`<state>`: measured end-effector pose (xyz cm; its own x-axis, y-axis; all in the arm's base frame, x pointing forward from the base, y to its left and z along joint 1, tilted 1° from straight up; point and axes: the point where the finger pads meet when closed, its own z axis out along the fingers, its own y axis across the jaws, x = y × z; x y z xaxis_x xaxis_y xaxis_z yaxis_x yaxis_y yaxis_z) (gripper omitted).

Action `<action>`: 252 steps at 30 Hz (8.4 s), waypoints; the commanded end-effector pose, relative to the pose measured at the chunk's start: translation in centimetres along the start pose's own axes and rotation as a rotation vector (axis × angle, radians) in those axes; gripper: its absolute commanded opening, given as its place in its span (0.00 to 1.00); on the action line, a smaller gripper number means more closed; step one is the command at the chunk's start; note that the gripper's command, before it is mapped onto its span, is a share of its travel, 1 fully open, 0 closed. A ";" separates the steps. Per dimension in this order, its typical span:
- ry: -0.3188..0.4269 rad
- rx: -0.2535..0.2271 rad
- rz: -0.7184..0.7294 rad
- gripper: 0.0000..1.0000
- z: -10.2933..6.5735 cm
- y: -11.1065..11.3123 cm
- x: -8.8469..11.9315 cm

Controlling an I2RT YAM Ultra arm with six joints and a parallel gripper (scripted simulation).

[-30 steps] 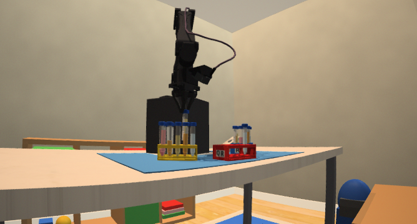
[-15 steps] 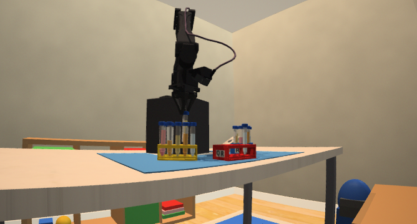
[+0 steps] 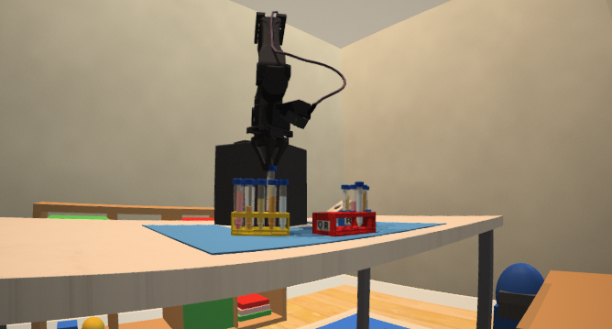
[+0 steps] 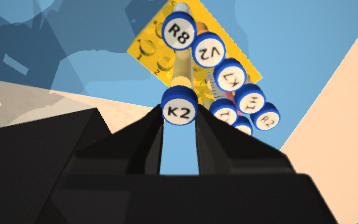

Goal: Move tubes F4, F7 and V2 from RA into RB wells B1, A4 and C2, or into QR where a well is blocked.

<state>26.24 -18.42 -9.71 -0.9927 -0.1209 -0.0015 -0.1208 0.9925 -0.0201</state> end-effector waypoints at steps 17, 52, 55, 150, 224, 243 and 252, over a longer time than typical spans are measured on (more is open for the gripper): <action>-0.016 0.011 0.004 0.00 1.0 -1.0 -0.4; -0.017 0.025 0.005 0.00 2.4 -1.8 -0.7; -0.017 0.025 0.005 0.00 2.5 -1.9 -0.7; -0.016 0.025 0.006 0.00 4.0 -2.0 -0.7; -0.011 0.007 0.000 0.30 3.7 -1.1 -0.4; -0.013 0.010 0.005 0.30 -0.8 -0.7 0.1; -0.031 0.025 -0.001 0.30 -3.4 -0.9 -0.8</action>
<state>26.34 -19.09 -8.11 -0.9925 -0.1206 -0.0207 -0.1198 0.9922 -0.0350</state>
